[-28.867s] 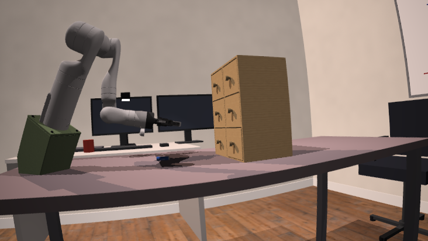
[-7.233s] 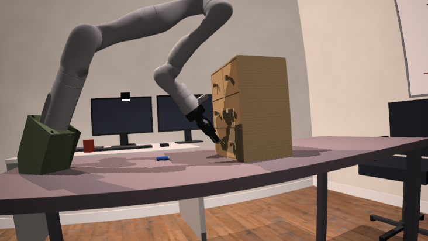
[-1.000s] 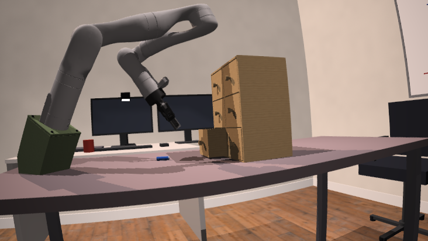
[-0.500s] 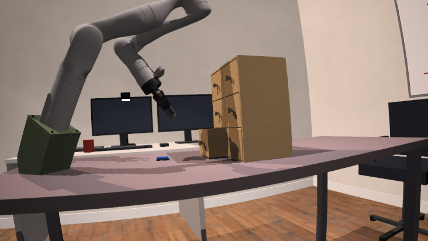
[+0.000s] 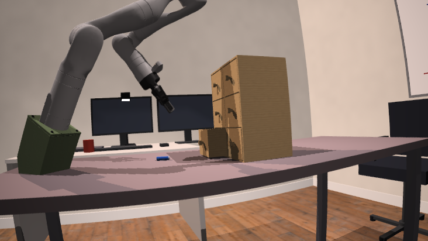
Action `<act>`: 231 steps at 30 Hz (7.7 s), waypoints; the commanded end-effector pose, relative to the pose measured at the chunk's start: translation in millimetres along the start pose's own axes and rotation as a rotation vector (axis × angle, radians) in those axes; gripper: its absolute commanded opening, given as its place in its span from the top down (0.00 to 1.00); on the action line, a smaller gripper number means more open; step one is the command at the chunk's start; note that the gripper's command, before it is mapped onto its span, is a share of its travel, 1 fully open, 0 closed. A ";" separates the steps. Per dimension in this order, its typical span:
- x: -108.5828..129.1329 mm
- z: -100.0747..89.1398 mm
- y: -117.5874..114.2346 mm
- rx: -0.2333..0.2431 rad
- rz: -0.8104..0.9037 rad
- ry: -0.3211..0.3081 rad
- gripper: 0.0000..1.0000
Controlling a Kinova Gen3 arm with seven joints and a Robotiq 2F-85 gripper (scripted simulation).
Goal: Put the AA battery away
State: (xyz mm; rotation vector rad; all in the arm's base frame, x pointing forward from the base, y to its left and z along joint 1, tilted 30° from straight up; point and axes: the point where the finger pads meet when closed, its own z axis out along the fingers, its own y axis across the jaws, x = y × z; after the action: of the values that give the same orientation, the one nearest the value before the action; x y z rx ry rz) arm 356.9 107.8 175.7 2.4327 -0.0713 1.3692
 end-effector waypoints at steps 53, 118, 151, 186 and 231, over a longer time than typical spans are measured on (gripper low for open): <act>-7.5 -119.1 6.2 0.057 -0.027 -0.529 0.67; -1.9 -124.6 8.8 0.059 -0.029 -0.583 0.00; 54.2 -71.5 24.9 0.064 -0.045 -0.581 0.00; 81.2 60.1 16.1 0.187 -0.449 -0.511 0.00; 81.5 61.8 16.0 0.188 -0.454 -0.510 0.00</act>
State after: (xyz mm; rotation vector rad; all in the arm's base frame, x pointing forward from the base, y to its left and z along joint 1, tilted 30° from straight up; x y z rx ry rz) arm 446.6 82.9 217.8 2.6020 0.2246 0.7782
